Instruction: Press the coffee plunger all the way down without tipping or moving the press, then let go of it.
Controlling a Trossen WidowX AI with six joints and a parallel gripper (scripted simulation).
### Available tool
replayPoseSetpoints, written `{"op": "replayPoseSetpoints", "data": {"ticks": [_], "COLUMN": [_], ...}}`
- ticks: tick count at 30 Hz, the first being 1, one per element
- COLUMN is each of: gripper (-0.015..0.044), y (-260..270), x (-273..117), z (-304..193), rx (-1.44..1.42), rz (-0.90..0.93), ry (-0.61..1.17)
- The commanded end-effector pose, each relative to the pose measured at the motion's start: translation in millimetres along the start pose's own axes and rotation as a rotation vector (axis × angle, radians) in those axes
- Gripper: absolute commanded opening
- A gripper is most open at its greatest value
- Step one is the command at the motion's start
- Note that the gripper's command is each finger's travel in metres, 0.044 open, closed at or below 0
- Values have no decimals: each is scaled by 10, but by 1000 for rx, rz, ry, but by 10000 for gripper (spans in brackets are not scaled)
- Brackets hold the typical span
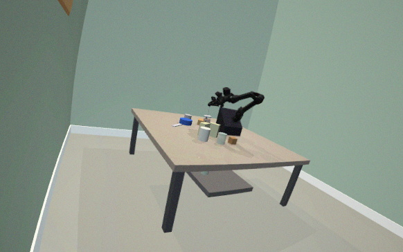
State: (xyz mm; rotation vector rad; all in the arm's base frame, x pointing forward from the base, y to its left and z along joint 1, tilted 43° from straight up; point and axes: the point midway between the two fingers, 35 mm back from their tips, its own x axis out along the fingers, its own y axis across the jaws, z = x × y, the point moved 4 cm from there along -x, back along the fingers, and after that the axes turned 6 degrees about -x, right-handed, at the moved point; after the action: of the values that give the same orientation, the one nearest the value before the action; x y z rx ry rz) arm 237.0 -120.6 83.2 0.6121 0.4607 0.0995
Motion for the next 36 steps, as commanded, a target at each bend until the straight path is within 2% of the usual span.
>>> {"op": "replayPoseSetpoints", "data": {"ticks": [1, 36], "gripper": [121, 121], "y": [-4, 45], "x": [77, 490], "z": [-220, -572], "rx": [35, 41], "rz": [-3, 3], "ry": [46, 34]}}
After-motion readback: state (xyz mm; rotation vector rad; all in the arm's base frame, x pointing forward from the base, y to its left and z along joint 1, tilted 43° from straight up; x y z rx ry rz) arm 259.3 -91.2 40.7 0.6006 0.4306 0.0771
